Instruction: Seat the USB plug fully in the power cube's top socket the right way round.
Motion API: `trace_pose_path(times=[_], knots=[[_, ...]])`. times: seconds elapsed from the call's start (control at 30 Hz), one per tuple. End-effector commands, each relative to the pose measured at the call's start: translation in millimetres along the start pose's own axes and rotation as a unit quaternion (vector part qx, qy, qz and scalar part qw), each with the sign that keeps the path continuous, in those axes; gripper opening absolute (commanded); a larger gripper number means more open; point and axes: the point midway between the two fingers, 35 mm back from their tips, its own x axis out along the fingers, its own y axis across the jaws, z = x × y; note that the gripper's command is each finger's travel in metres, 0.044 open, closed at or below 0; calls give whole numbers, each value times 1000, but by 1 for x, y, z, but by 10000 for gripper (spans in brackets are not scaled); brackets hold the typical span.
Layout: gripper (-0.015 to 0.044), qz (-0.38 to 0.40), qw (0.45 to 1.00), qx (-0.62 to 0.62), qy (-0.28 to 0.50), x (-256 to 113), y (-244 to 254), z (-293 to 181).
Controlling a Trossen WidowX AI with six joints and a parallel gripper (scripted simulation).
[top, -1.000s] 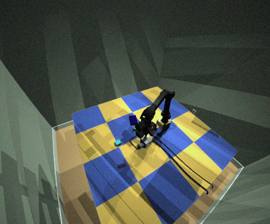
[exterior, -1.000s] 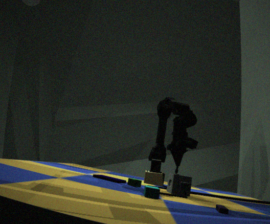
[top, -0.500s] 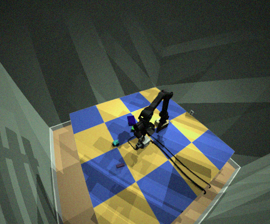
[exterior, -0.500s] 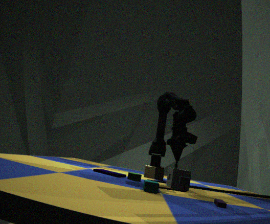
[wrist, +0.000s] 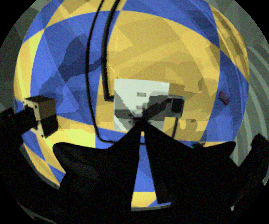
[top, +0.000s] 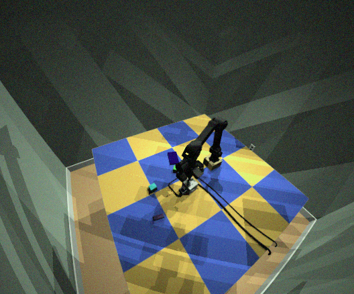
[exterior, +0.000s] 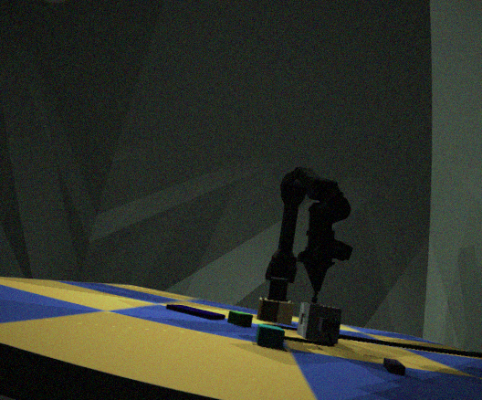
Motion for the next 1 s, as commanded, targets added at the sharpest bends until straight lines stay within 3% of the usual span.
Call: trace_pose_path(times=[0.0, 0.97], knots=[[0, 1, 1000, -3, -1, 2, 0, 0], [0, 1, 1000, -3, -1, 5, 0, 0]])
